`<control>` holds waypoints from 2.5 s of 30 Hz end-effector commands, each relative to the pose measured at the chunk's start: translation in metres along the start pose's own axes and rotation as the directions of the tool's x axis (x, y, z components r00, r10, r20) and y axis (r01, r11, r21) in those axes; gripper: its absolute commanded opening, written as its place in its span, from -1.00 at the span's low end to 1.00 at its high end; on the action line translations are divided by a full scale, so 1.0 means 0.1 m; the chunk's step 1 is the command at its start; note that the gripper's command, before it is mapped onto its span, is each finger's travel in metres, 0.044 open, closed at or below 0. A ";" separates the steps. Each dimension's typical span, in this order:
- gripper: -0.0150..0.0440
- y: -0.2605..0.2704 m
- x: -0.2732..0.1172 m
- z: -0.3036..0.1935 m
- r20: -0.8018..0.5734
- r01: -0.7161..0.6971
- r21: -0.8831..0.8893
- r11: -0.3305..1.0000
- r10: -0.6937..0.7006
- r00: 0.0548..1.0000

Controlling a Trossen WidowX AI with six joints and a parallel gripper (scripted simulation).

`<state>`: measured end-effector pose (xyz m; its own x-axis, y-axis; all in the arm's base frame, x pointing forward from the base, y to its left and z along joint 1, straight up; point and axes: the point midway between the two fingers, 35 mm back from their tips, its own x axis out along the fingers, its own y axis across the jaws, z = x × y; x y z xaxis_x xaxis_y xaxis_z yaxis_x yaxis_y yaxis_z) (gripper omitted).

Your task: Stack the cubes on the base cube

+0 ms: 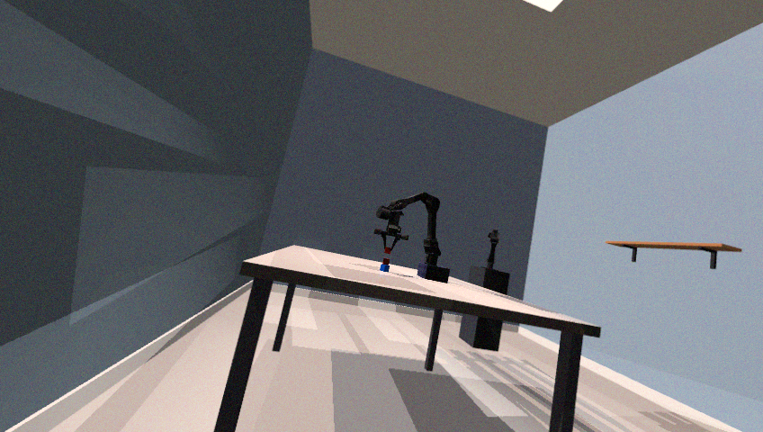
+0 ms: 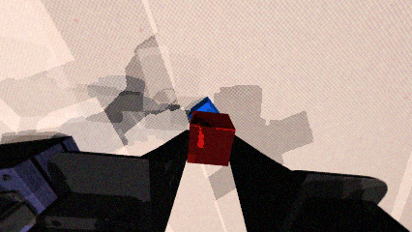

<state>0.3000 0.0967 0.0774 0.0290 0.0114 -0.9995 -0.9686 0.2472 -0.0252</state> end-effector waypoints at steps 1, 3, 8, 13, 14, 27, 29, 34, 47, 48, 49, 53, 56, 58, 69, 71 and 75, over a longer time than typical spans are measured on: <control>-0.14 0.02 0.04 0.03 0.002 0.003 0.002 1.000 -0.003 1.000; -0.14 0.02 0.10 0.03 0.005 0.002 0.006 1.000 -0.002 1.000; -0.14 0.02 0.26 0.02 0.011 -0.001 0.017 1.000 0.001 1.000; -0.14 0.03 0.30 0.02 0.012 -0.002 0.020 1.000 0.002 1.000; -0.14 0.03 0.30 0.02 0.012 -0.002 0.020 1.000 0.002 1.000; -0.14 0.02 0.43 0.02 0.007 0.001 0.011 1.000 -0.001 1.000; -0.14 0.02 0.49 0.03 0.004 0.002 0.006 1.000 -0.002 1.000; -0.14 0.02 0.59 0.03 0.000 0.004 -0.001 1.000 -0.004 1.000; -0.14 0.02 0.60 0.03 0.000 0.004 -0.001 1.000 -0.004 1.000; -0.14 0.02 0.60 0.03 0.000 0.004 -0.001 1.000 -0.004 1.000; -0.14 0.02 0.60 0.03 0.000 0.004 -0.001 1.000 -0.004 1.000; -0.14 0.02 0.60 0.03 0.000 0.004 -0.001 1.000 -0.004 1.000; -0.14 0.02 0.60 0.03 0.000 0.004 -0.001 1.000 -0.004 1.000; -0.14 0.02 0.60 0.03 0.000 0.004 -0.001 1.000 -0.004 1.000; 0.20 0.02 0.60 0.03 0.000 0.004 -0.001 1.000 -0.004 1.000; 0.20 0.02 0.58 0.03 0.001 0.003 0.000 1.000 -0.003 1.000; 0.20 0.02 0.51 0.03 0.003 0.002 0.003 1.000 -0.002 1.000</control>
<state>0.2987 0.1001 0.0196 0.0217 0.0098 -0.9997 -0.9680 0.2504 -0.0185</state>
